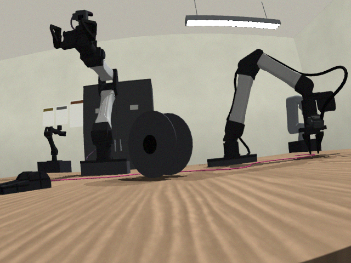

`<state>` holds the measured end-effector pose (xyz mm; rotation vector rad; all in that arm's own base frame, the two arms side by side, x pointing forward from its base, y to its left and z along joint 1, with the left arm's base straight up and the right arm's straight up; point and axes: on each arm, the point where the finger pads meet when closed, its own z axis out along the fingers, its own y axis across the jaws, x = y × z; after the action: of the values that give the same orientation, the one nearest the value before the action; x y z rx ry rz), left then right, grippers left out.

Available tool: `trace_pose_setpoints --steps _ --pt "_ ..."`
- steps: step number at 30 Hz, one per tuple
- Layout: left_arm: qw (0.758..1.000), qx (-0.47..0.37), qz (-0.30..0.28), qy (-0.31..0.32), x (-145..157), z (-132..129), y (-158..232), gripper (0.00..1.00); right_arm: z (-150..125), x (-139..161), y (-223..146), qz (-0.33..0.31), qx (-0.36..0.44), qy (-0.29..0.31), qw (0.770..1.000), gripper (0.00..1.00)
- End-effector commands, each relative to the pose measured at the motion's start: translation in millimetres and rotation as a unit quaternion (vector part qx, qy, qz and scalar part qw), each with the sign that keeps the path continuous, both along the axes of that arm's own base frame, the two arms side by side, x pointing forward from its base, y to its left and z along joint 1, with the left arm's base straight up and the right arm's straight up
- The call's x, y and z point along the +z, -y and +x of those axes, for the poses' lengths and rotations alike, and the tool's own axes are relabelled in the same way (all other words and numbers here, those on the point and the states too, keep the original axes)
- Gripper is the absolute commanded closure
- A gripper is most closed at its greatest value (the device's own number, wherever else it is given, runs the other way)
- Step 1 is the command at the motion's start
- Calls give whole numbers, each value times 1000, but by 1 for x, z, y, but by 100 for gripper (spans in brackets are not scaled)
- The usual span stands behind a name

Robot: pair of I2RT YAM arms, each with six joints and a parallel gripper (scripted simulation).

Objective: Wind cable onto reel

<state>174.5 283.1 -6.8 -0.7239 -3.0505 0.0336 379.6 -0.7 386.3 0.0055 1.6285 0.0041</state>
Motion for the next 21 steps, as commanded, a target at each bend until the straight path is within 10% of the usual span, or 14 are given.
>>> trace_pose_setpoints --steps 1,21 --pt "1000 -1 19 7 7 -1 -4 70 2 11 -1 -7 0 26 1000 0" --pt "1000 -2 -2 -6 -12 -4 1 70 2 11 -1 -7 0 26 1000 0"
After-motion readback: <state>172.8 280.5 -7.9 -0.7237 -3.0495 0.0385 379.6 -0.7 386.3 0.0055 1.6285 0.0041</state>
